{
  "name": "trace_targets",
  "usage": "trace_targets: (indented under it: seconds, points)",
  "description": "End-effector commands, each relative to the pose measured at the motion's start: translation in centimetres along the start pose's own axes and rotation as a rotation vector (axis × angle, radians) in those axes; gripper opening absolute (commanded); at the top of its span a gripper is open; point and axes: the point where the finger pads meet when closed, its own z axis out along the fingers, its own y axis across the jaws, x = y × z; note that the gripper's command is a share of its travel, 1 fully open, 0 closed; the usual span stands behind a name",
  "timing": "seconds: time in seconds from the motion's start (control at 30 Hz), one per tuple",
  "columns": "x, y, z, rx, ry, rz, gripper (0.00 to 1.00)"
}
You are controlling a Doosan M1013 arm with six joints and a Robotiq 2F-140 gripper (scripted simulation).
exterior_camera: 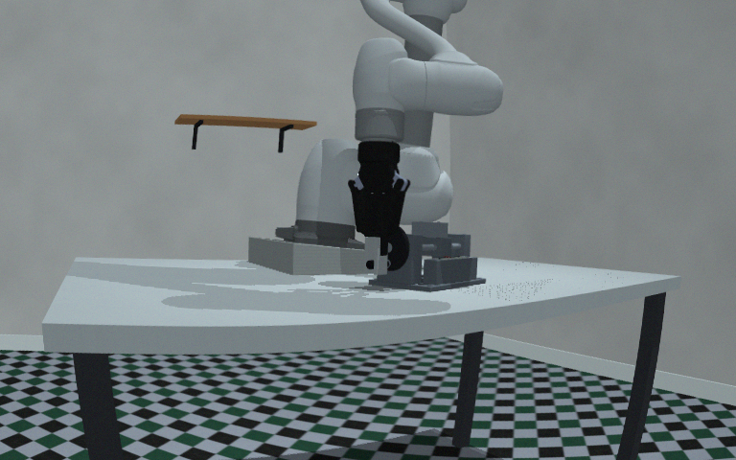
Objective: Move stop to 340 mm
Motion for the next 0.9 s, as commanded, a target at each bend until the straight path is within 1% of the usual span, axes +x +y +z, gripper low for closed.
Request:
trace_targets:
  seconds: [0.0, 0.87]
  points:
    - [0.0, -0.3, 0.0, 0.002, 0.0, 0.001, 0.04]
    - [0.0, -2.2, -0.8, 0.002, 0.0, 0.001, 0.04]
